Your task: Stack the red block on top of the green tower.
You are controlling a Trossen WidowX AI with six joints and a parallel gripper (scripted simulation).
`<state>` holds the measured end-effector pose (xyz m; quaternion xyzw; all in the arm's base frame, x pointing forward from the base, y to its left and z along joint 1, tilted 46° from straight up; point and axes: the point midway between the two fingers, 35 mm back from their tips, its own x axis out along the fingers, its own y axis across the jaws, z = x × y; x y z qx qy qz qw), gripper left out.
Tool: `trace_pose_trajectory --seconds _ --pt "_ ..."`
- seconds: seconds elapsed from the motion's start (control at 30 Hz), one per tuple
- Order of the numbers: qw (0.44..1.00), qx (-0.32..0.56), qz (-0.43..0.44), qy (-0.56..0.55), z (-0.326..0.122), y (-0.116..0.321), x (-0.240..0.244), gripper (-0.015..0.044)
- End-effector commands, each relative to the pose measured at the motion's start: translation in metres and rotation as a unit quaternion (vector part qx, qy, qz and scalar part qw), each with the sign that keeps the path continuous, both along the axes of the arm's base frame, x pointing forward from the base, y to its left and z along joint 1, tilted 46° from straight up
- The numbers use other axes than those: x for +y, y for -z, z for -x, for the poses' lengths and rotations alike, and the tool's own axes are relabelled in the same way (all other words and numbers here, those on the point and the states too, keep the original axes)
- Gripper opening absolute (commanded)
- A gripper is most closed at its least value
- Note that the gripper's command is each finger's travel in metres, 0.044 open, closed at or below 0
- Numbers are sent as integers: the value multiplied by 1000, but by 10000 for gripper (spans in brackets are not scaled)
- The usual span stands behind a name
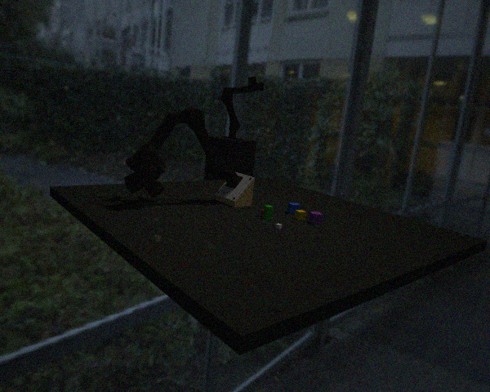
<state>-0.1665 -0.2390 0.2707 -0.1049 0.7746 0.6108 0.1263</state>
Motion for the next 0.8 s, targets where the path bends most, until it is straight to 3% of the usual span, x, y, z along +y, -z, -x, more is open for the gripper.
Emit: trace_pose_trajectory --seconds 0.0,0.4,0.77 --pt "1000 0 -1 -1 0 0 0 426" --pt "982 -19 -106 -158 -56 10 -33 440" --pt "917 -11 -212 -337 -129 20 -56 440"
